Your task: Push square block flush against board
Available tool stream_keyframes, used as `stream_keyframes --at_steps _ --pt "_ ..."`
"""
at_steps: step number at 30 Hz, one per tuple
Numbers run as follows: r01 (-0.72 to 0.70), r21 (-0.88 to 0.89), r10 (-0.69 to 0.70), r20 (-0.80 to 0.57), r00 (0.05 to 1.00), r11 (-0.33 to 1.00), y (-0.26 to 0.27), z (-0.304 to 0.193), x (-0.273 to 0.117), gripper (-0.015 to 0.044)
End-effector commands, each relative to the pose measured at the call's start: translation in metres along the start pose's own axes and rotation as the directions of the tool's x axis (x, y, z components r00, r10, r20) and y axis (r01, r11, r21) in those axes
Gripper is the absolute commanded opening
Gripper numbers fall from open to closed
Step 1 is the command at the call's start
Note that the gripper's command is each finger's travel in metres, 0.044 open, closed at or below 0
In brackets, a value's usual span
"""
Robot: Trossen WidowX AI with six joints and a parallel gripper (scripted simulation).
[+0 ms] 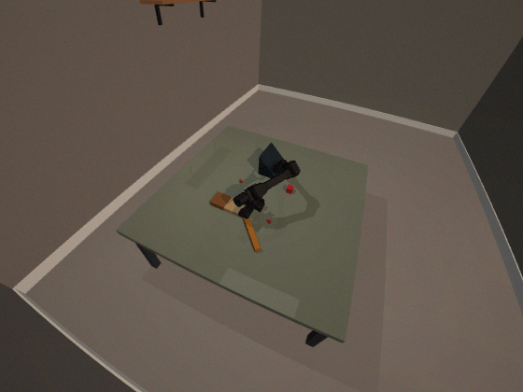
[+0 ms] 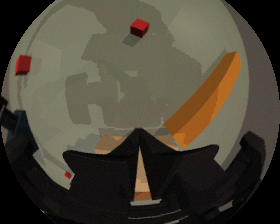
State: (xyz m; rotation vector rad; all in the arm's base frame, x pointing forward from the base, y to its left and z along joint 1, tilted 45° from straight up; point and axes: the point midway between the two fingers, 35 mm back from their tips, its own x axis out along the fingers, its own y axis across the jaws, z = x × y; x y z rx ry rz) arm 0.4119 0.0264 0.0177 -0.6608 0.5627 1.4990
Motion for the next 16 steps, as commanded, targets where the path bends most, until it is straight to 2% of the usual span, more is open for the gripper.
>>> stream_keyframes --at_steps 1,16 --pt "-0.008 0.0 0.008 -0.005 1.0 1.0 0.001 -0.007 0.003 0.0" --pt "-0.008 0.0 0.008 -0.005 1.0 1.0 0.0 0.0 0.003 0.0"
